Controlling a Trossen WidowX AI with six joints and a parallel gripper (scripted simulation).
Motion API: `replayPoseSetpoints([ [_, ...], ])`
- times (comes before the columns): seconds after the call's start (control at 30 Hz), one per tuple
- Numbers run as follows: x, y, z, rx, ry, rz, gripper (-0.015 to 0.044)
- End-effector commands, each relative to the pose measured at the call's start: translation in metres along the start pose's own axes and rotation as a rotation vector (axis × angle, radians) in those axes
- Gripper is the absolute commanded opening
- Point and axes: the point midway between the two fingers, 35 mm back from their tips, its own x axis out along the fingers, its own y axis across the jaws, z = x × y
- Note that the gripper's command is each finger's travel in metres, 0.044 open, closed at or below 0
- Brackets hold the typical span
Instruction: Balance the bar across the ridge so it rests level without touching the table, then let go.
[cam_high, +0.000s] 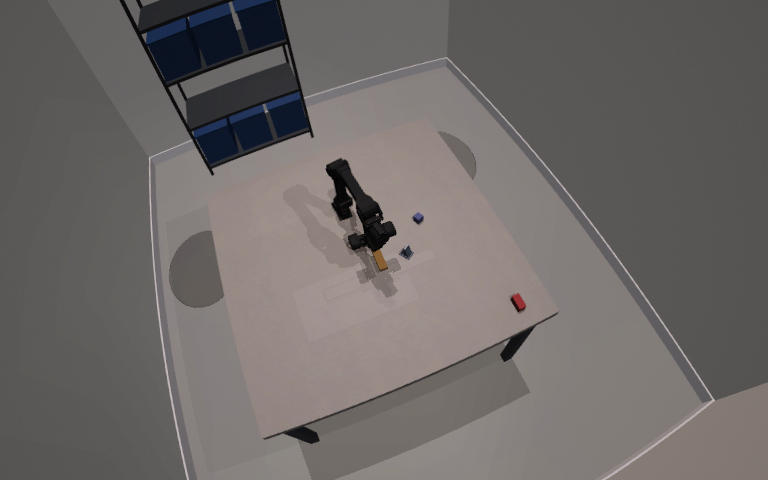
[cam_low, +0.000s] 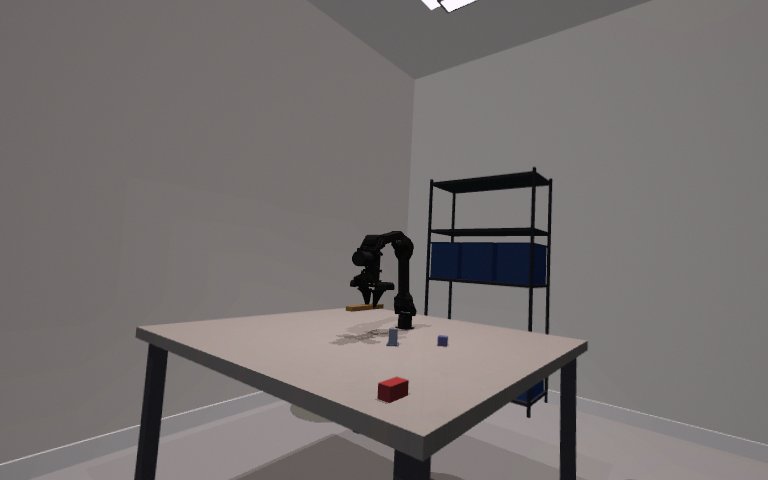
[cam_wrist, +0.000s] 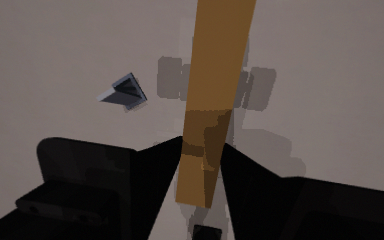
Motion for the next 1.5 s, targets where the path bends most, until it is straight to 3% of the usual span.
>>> replayPoseSetpoints([
  [0.0,0.0,0.018,0.003,-0.086,0.003,-0.003,0.0],
  [0.93,0.001,0.12,-0.006,-0.589,0.002,0.005,0.0],
  [1.47,0.021,0.122,-0.005,-0.599,0.002,0.006,0.0],
])
